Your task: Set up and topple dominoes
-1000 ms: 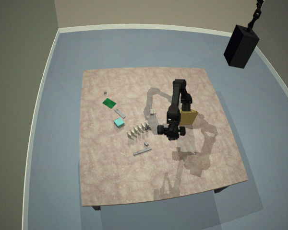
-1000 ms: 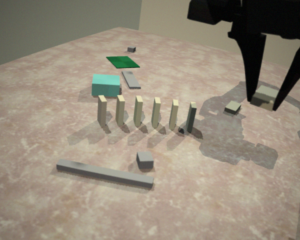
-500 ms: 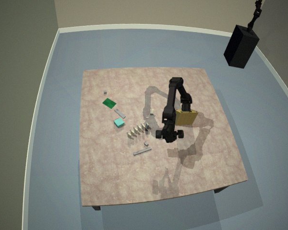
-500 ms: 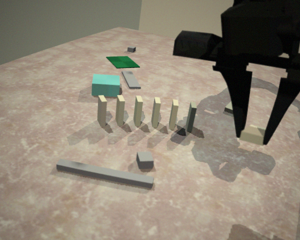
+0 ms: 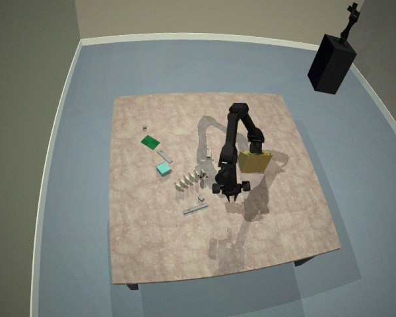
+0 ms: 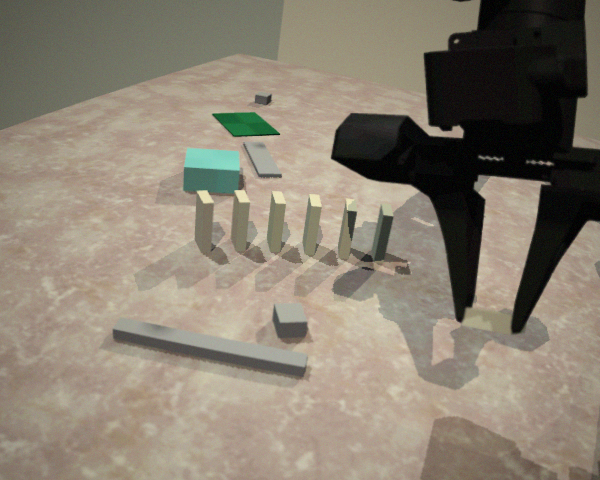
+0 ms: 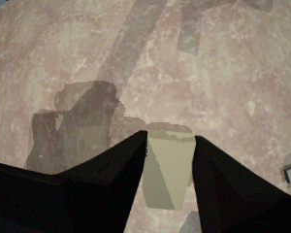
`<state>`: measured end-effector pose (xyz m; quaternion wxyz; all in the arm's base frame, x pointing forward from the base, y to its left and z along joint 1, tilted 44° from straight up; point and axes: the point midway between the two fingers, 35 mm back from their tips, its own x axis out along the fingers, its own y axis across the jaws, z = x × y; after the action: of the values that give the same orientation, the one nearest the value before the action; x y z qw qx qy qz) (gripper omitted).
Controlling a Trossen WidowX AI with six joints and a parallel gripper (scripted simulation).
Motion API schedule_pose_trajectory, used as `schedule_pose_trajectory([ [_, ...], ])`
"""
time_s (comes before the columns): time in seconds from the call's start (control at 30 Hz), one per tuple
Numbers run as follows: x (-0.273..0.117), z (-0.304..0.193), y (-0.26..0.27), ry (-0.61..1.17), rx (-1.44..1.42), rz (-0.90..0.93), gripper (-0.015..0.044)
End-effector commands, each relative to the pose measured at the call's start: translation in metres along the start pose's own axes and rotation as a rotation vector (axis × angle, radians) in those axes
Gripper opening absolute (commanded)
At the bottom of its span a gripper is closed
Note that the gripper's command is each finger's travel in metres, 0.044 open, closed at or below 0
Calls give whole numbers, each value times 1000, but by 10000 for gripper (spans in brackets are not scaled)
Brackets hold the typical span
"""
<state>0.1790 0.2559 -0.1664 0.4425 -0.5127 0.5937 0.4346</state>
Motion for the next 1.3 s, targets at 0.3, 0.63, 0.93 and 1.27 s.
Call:
schedule_pose_trajectory([
  [0.3,9,-6,-3,-224,-13,44,107],
  [0.63,7,-11,-5,-399,-36,46,107],
  [0.93,0,-17,-5,-556,-65,26,107],
  [1.27,-15,-28,-3,-724,-108,-20,107],
])
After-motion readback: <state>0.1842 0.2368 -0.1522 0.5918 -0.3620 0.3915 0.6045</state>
